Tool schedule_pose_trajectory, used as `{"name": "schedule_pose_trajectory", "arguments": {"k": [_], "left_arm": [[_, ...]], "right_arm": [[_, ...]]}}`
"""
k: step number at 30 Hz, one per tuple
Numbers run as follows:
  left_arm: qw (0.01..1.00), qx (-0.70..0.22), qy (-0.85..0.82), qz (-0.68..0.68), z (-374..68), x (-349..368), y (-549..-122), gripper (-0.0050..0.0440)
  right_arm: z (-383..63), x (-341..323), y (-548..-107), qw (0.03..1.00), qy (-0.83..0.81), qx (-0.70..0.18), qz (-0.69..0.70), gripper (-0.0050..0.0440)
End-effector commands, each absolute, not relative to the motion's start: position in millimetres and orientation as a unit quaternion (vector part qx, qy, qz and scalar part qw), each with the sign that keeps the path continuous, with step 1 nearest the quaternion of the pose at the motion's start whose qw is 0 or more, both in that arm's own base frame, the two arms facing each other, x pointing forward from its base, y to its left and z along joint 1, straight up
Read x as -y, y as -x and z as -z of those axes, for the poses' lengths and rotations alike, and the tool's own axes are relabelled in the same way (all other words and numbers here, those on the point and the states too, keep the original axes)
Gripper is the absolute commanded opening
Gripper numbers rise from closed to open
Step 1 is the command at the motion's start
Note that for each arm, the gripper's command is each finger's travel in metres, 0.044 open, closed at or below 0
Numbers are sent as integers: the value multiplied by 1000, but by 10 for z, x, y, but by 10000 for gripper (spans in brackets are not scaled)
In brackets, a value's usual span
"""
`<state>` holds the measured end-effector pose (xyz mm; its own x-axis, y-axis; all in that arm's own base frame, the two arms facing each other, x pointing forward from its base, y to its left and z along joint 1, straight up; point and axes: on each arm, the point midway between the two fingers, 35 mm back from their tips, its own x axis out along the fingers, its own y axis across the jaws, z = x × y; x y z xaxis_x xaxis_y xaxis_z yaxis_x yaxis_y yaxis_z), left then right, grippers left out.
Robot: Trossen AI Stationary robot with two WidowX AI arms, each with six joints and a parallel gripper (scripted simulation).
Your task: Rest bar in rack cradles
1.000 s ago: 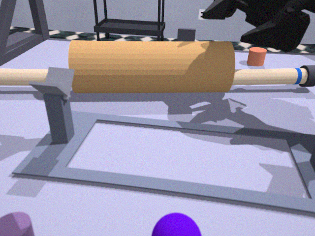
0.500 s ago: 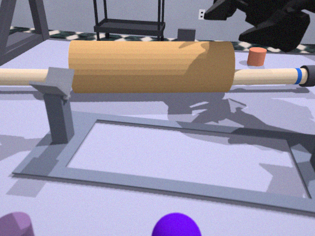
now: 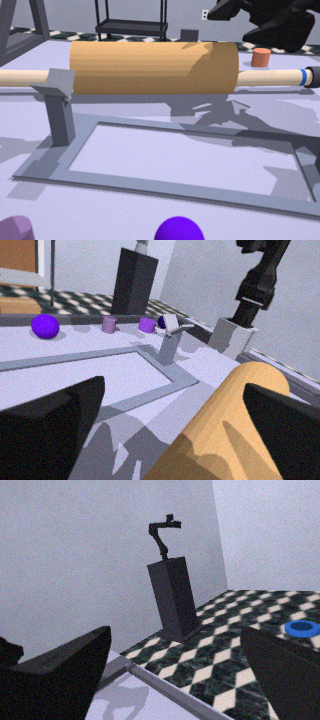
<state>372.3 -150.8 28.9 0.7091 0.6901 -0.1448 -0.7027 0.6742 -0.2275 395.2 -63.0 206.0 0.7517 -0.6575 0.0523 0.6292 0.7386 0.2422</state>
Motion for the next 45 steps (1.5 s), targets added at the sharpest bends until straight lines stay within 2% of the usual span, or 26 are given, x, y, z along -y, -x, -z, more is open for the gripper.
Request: {"name": "schedule_pose_trajectory", "arguments": {"k": [1,22,32,38,45], "left_arm": [[913,-17,147,-379,-382,1533,-3749,400],[913,-38,157,-375,-325,1556,-3756,400],[908,-101,183,-363,-135,1634,-3755,400],[906,-127,189,-356,-236,1612,-3771,400],[899,-212,201,-327,-293,1639,-3751,400]], "right_arm": [[-2139,630,-3952,929,-110,77,345,400],[-2139,630,-3952,929,-110,77,345,400],[-2139,630,-3952,929,-110,77,345,400],[-2187,531,-3882,935,-109,63,331,400],[-2265,331,-3750,947,-103,33,302,400]]}}
